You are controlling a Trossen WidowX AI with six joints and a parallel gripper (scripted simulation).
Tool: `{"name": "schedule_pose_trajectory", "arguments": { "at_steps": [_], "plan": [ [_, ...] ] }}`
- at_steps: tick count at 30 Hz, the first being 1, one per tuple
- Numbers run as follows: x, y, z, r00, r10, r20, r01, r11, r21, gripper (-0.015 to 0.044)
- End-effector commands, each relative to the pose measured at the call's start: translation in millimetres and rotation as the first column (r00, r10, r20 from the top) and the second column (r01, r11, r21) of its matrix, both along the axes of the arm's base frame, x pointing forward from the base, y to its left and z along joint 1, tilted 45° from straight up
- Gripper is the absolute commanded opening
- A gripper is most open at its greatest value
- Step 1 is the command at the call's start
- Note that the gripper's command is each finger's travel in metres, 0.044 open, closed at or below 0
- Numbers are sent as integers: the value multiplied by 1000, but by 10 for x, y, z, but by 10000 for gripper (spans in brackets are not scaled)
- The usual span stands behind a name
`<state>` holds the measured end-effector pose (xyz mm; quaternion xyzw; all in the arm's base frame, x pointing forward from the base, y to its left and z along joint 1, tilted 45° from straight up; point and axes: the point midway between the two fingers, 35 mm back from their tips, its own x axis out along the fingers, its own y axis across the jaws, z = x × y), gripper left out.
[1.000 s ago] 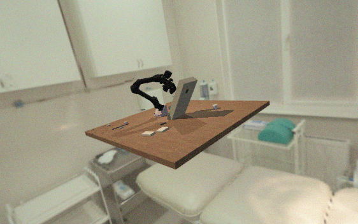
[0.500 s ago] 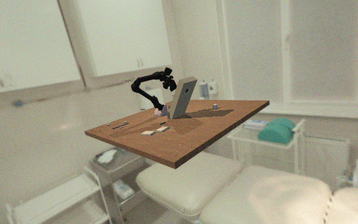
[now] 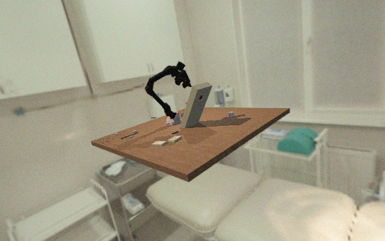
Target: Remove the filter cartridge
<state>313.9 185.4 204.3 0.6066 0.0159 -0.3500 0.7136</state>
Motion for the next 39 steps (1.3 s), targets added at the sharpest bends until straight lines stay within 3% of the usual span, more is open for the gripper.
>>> {"name": "schedule_pose_trajectory", "arguments": {
  "at_steps": [1, 2, 4, 6, 11, 14, 18, 23, 39],
  "plan": [
    [0, 153, 172, 1000, -2, 12, 2, 1000, 8, 388],
    [-1, 161, 181, 1000, -2, 12, 2, 1000, 9, 414],
    [-10, 134, 147, 999, 24, -36, -25, 999, -47, 361],
    [-36, 56, 55, 981, 82, -177, -115, 975, -188, 309],
    [-133, -166, -182, 808, 137, -572, -438, 789, -431, 305],
    [-208, -303, -314, 628, 98, -772, -647, 617, -448, 305],
    [-326, -488, -474, 327, -24, -945, -877, 365, -313, 305],
    [-477, -688, -627, -17, -216, -976, -994, 111, -7, 305],
    [-442, -748, -691, -30, -222, -975, -995, 102, 7, 305]
  ]
}}
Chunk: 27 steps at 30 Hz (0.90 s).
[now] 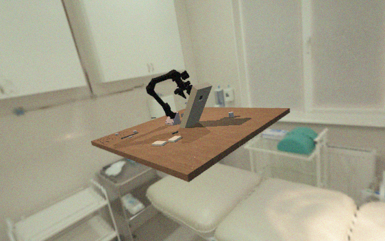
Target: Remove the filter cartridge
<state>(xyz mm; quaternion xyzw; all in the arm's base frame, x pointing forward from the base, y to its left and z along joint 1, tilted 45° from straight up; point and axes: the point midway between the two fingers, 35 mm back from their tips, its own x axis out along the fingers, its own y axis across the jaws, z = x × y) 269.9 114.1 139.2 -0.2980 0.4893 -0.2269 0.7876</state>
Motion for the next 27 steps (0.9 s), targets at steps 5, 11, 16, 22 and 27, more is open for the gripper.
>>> {"name": "schedule_pose_trajectory", "arguments": {
  "at_steps": [5, 11, 16, 22, 27],
  "plan": [
    [35, -87, -92, 1000, 7, -17, -7, 1000, -6, 305],
    [77, -150, -153, 1000, 7, -17, -7, 1000, -6, 305],
    [109, -204, -203, 1000, 7, -16, -7, 1000, -6, 305],
    [146, -271, -260, 1000, 6, -15, -6, 1000, -7, 305],
    [166, -311, -293, 1000, 6, -14, -6, 1000, -8, 305]
  ]
}}
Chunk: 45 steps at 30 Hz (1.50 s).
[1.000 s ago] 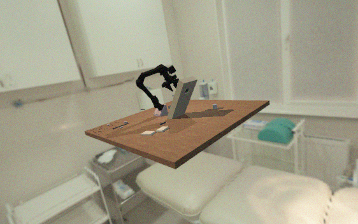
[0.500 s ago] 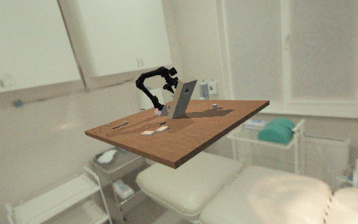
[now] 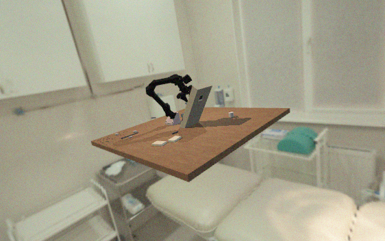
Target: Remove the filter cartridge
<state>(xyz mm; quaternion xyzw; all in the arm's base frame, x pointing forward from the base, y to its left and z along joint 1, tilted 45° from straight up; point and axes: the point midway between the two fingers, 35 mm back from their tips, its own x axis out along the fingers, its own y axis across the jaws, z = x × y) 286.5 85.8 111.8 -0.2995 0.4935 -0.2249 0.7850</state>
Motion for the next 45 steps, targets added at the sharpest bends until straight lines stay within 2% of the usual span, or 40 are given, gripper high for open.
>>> {"name": "schedule_pose_trajectory", "arguments": {
  "at_steps": [1, 2, 12, 19, 27, 45],
  "plan": [
    [0, 0, 0, 1000, 0, 0, 0, 1000, 0, 278],
    [0, 0, 0, 1000, 0, 0, 0, 1000, 0, 252],
    [0, 0, 0, 1000, 0, 0, 0, 1000, 0, 186],
    [50, 39, 44, 1000, 0, 0, 0, 1000, 0, 2],
    [149, 148, 159, 1000, 7, -3, -7, 1000, -2, 0],
    [-180, 731, 713, 988, 138, -66, -140, 990, -30, 0]
  ]
}}
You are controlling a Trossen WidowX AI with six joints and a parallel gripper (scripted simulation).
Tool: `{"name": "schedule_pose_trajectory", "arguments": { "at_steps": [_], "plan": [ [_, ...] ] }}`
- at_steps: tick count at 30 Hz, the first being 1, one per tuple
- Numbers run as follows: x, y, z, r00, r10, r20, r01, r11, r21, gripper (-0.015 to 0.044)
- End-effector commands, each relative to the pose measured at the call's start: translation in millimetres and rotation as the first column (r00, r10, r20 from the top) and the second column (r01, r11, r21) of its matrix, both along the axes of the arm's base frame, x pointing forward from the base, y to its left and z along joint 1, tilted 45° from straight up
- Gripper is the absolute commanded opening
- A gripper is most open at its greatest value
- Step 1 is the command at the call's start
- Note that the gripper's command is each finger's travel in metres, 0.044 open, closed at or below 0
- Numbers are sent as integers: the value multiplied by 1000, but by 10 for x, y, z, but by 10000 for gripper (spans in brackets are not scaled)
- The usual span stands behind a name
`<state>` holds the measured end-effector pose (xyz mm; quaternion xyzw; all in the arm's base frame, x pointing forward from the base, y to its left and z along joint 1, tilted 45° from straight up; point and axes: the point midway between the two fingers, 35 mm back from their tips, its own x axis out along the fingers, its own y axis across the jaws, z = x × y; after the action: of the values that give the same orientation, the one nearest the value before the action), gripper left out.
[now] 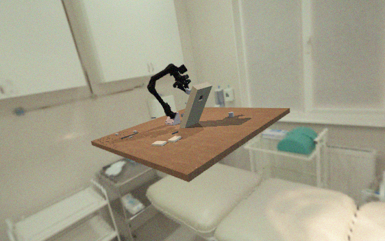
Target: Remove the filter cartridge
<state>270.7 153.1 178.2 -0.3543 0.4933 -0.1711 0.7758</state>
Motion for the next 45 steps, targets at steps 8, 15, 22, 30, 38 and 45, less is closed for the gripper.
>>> {"name": "schedule_pose_trajectory", "arguments": {
  "at_steps": [8, 15, 22, 30, 38, 45],
  "plan": [
    [33, 292, -197, 999, -49, 22, 48, 999, 23, 0],
    [64, 502, -459, 994, -101, 45, 99, 994, 39, 0],
    [35, 571, -608, 995, -101, 22, 101, 994, 31, 0],
    [-317, 935, -1093, 965, 113, -239, -99, 993, 69, 0],
    [-740, 1280, -1543, 813, 364, -454, -319, 931, 174, 0],
    [-1159, 1543, -1891, 585, 576, -571, -494, 812, 313, 0]
  ]
}}
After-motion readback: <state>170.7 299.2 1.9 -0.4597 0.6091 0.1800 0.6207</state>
